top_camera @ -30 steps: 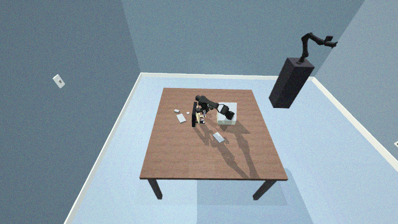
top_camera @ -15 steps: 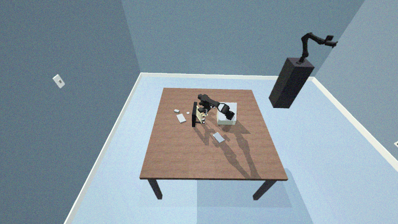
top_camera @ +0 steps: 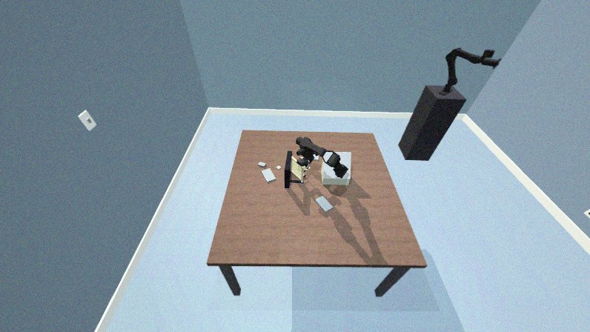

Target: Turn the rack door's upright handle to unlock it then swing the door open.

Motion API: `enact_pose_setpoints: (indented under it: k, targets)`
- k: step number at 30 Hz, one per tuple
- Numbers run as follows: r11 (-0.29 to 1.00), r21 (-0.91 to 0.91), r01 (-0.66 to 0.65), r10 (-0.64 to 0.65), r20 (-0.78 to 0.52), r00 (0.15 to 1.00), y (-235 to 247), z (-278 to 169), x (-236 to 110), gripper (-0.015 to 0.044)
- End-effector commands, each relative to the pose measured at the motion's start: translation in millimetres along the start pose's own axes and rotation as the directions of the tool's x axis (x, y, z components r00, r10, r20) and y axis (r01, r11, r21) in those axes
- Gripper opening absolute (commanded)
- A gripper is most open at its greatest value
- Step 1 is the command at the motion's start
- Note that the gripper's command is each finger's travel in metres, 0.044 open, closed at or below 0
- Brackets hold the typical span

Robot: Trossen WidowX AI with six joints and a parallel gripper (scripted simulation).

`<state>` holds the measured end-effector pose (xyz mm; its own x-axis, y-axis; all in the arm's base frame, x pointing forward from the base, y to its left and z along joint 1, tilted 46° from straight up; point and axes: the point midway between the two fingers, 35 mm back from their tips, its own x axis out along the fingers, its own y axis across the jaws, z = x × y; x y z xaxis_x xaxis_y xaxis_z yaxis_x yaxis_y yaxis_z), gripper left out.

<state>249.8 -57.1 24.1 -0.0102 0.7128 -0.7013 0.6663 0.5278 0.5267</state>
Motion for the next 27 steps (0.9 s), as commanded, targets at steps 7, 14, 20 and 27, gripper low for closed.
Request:
enact_pose_setpoints:
  k: [7, 14, 20, 27]
  targets:
    - [0.986, -0.169, -0.003, 0.004, 0.004, 1.000, -17.5, 6.3, 0.2, 0.0025]
    - [0.961, -0.276, -0.002, 0.003, 0.004, 1.000, -30.5, 12.2, 0.2, 0.0025]
    - [0.932, -0.362, -0.001, 0.003, 0.005, 1.000, -40.9, 18.0, 0.1, 0.0025]
    - [0.884, -0.468, 0.000, 0.003, 0.005, 1.000, -53.3, 26.7, 0.1, 0.0025]
